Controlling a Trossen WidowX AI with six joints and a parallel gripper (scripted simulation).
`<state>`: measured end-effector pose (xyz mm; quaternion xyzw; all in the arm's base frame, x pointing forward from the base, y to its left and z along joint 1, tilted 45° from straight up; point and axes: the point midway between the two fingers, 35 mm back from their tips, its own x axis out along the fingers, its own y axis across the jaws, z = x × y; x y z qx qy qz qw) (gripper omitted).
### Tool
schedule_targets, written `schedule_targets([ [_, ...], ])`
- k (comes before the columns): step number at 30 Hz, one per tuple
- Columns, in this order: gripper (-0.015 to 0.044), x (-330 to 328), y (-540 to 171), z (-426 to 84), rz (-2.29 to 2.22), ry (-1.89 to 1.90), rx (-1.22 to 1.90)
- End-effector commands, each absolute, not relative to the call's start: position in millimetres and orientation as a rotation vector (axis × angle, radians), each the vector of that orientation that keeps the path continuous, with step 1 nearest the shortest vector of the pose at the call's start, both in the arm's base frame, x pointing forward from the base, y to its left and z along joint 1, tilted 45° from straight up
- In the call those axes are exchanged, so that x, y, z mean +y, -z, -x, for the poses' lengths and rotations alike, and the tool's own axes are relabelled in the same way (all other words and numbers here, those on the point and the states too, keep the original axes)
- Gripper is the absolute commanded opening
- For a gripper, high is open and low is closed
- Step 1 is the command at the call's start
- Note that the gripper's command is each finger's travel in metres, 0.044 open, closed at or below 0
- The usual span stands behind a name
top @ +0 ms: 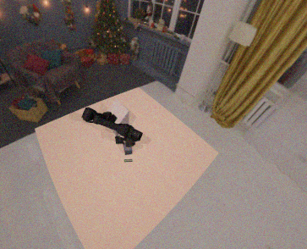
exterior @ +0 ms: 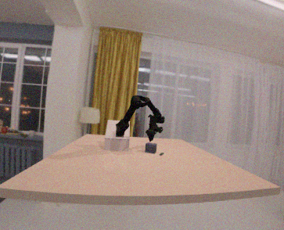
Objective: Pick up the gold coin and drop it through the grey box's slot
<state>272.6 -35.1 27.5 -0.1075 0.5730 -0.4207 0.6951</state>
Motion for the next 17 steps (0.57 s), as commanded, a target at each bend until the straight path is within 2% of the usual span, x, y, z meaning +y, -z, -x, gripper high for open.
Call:
schedule_targets([
  [1,0.0371,-29.2,-32.9,-274.7,0.23,0.936,1.271],
  [4,0.044,-11.4,-51.4,-272.9,0.236,0.937,1.274],
  [17,0.044,-3.3,-60.6,-271.3,0.24,0.939,1.275],
])
